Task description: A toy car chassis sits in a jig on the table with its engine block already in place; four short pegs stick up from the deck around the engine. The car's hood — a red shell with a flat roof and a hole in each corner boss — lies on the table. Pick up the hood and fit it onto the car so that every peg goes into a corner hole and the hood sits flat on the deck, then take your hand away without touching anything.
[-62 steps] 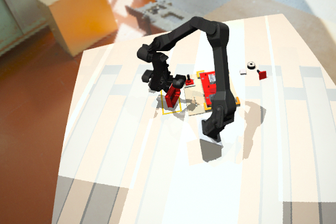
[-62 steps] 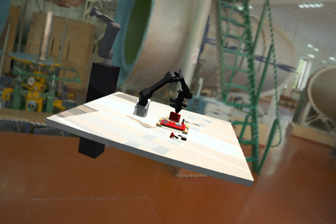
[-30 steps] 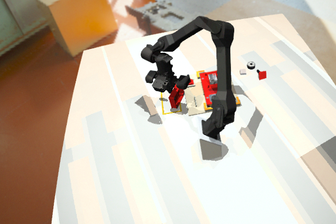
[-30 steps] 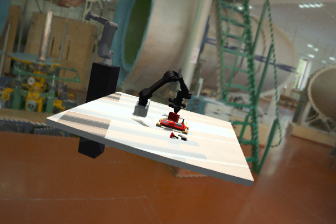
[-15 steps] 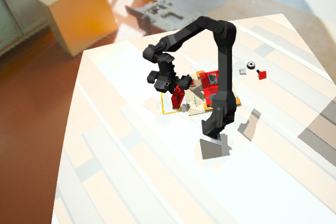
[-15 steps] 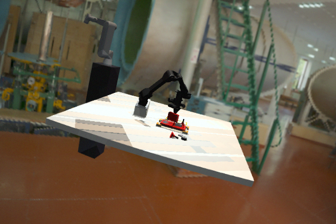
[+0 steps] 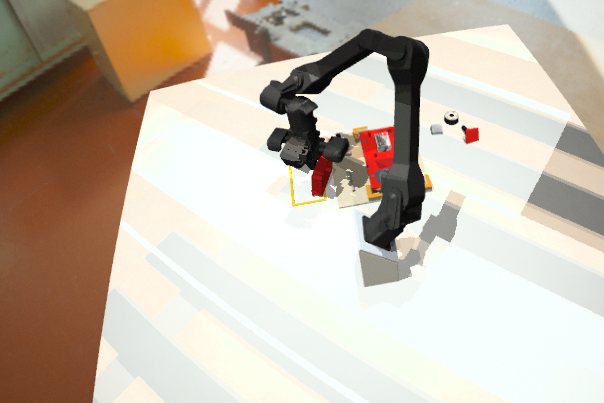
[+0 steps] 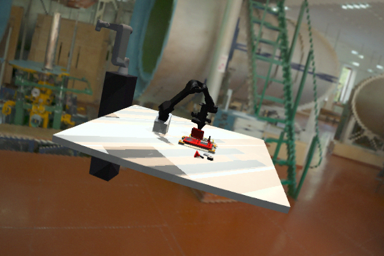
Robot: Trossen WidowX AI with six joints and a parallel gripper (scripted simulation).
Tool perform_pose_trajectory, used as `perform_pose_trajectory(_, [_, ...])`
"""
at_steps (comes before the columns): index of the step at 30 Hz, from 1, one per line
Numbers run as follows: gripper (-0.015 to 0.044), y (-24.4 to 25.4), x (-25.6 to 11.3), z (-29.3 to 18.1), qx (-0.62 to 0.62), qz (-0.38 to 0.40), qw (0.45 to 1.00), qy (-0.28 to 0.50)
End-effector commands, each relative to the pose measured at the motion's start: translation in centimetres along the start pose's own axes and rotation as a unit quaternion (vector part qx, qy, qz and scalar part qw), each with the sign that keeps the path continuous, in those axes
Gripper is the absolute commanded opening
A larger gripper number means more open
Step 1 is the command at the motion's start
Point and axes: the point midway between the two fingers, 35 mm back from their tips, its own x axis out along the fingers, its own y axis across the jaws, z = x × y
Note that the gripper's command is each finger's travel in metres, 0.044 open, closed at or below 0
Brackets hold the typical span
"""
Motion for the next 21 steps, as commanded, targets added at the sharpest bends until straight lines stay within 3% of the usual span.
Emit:
perform_pose_trajectory(1, [0.0000, 0.3, -0.1, -0.1, 0.000, -0.001, 1.000, 0.002])
perform_pose_trajectory(21, [0.0000, 1.5, 0.0, 0.0, 0.000, 0.000, 1.000, 0.002])
